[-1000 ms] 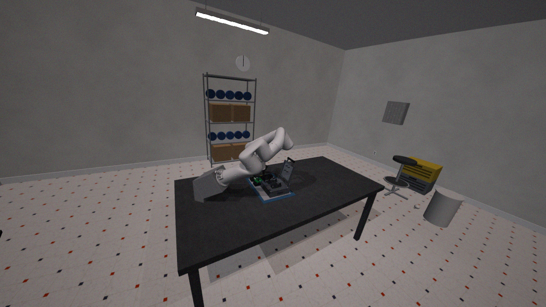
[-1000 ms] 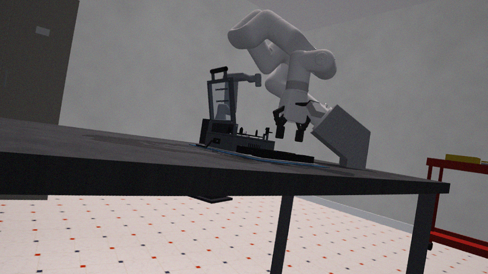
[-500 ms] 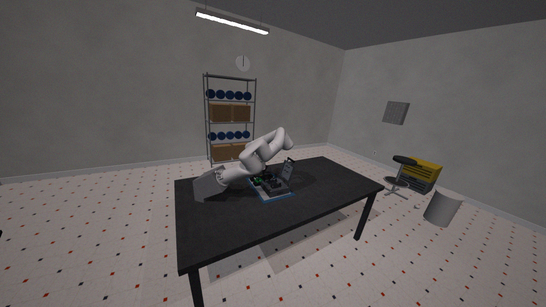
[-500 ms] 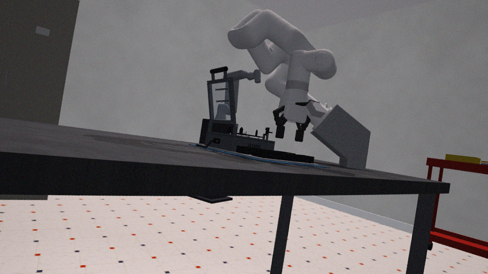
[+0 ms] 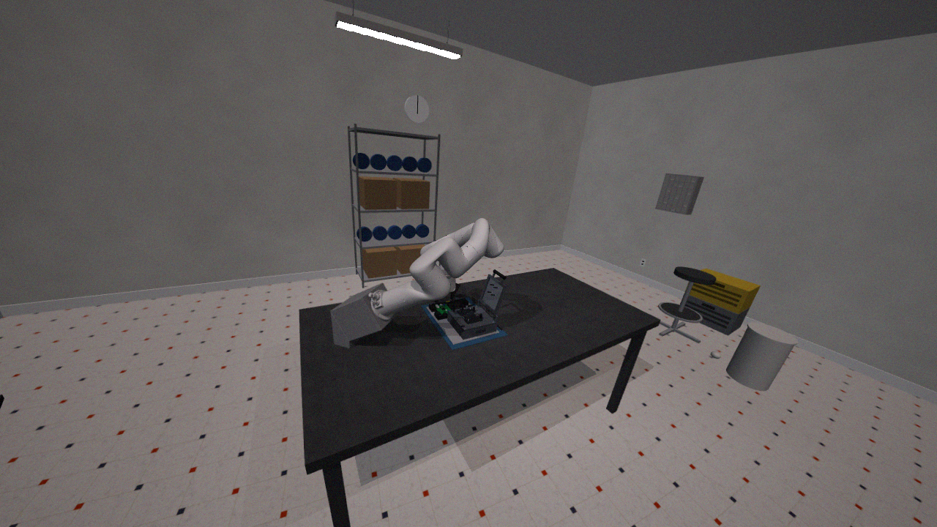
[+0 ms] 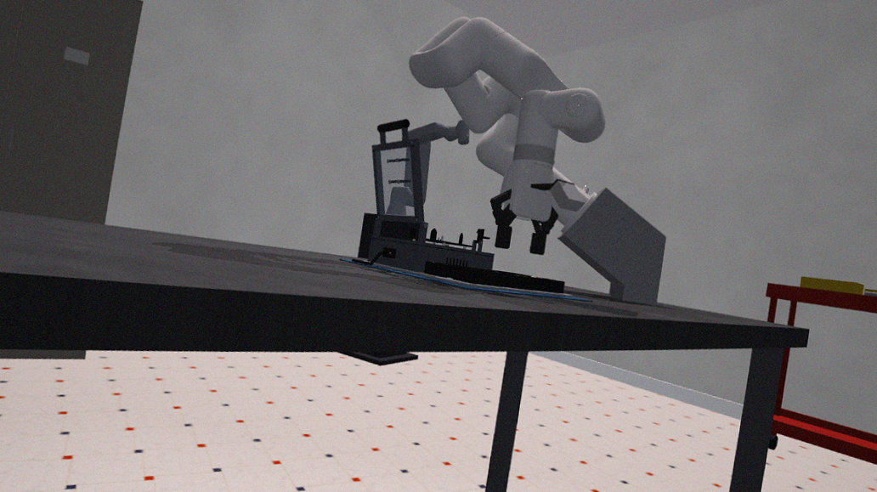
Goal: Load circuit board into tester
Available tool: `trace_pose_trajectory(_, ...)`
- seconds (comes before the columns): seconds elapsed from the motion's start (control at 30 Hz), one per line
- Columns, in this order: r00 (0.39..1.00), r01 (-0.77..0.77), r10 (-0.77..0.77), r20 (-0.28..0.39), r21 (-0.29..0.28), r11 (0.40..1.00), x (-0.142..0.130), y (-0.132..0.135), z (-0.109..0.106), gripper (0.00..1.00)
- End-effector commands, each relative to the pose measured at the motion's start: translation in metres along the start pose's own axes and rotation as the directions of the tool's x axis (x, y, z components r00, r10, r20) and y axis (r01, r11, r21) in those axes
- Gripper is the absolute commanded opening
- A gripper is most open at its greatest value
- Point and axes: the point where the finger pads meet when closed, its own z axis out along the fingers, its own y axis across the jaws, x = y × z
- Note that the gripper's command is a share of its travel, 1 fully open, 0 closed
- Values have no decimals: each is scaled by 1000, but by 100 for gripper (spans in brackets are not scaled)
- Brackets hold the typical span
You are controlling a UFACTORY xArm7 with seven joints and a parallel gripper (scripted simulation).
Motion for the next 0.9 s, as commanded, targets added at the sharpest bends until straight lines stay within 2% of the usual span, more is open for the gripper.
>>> trace_pose_trajectory(0.0,1000,0,0,-3,-1,1000,1,0,-1,100)
trace_pose_trajectory(0.4,1000,0,0,-3,-1,1000,1,0,3,100)
trace_pose_trajectory(0.87,1000,0,0,-3,-1,1000,1,0,23,100)
